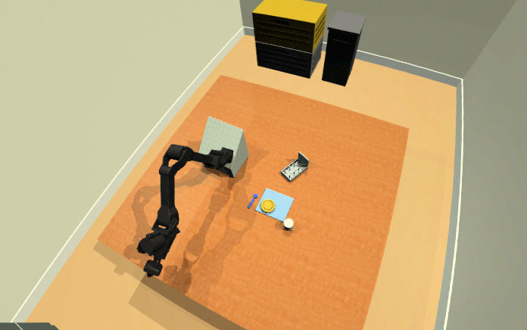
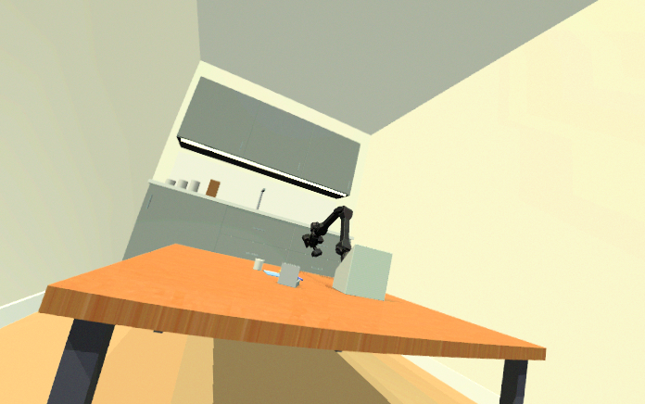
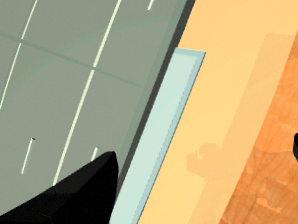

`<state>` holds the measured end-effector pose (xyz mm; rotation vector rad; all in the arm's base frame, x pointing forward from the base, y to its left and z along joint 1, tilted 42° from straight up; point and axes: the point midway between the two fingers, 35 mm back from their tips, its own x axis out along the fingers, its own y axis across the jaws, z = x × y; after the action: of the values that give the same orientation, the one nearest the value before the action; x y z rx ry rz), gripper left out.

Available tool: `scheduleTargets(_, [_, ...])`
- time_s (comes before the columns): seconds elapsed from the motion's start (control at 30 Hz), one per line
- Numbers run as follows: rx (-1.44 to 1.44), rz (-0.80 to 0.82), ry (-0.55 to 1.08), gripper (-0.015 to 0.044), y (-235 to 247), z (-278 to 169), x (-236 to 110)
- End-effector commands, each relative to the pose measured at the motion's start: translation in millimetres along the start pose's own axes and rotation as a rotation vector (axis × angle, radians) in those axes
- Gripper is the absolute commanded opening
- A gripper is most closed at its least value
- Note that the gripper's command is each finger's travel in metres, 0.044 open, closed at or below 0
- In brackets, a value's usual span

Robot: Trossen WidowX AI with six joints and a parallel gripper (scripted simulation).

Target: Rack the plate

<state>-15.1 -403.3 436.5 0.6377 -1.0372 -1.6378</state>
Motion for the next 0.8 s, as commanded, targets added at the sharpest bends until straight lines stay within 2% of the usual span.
scheduleTargets(0.0, [-0.064, -0.025, 0.070, 0.0400, -6.3, -32.1, -3.5])
scheduleTargets(0.37, [-0.280, -0.080, 0.270, 0.0400, -25.0, -113.8, -23.1])
scheduleTargets(0.77, [-0.558, -0.098, 0.489, 0.0400, -48.7, -195.1, -63.4])
